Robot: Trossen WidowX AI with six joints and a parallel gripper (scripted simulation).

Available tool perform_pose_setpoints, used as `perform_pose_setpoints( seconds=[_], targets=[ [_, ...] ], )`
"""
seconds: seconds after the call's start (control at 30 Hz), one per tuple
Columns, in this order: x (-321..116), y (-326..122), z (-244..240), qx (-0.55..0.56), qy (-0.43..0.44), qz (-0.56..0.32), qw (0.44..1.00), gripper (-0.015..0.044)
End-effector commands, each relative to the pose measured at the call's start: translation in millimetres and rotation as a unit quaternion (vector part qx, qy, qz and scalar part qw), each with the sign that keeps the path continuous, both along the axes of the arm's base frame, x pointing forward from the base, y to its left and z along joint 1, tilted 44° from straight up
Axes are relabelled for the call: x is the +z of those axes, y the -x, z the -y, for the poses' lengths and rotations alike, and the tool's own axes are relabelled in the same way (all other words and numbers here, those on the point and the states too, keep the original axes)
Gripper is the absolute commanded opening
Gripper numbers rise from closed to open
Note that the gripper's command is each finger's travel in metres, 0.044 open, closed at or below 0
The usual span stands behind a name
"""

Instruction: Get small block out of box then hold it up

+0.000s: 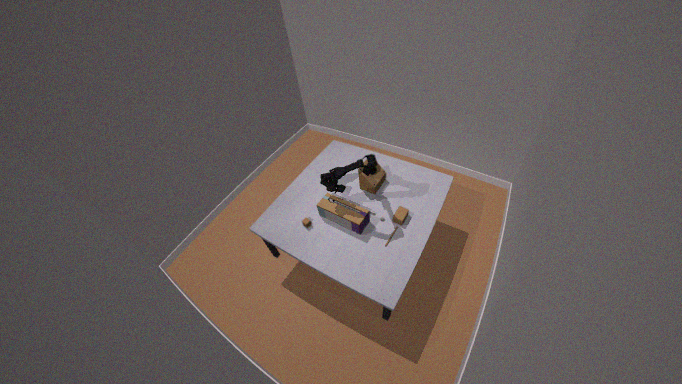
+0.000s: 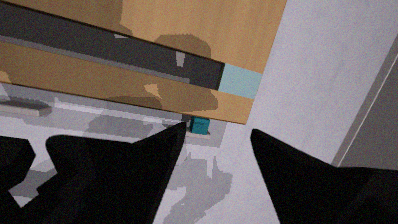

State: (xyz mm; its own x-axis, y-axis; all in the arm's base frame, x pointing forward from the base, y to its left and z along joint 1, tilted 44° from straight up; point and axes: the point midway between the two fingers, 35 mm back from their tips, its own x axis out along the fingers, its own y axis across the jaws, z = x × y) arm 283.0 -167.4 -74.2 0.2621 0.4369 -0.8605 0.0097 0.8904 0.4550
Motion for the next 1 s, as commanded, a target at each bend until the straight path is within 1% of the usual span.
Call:
perform_pose_setpoints(
  seconds=[0.0, 0.17, 0.27, 0.47, 0.73, 0.97],
  targets=[
    [-11, 15, 2, -0.337, -0.144, -0.156, 0.917, 0.0285],
    [-14, 22, 5, -0.518, -0.229, -0.249, 0.786, 0.0285],
    [-15, 25, 6, -0.586, -0.263, -0.289, 0.71, 0.0285],
    [-18, 31, 8, -0.695, -0.324, -0.362, 0.53, 0.0285],
    [-20, 39, 12, -0.773, -0.38, -0.442, 0.25, 0.0285],
    [-22, 45, 14, -0.776, -0.397, -0.49, -0.012, 0.0285]
  ],
)
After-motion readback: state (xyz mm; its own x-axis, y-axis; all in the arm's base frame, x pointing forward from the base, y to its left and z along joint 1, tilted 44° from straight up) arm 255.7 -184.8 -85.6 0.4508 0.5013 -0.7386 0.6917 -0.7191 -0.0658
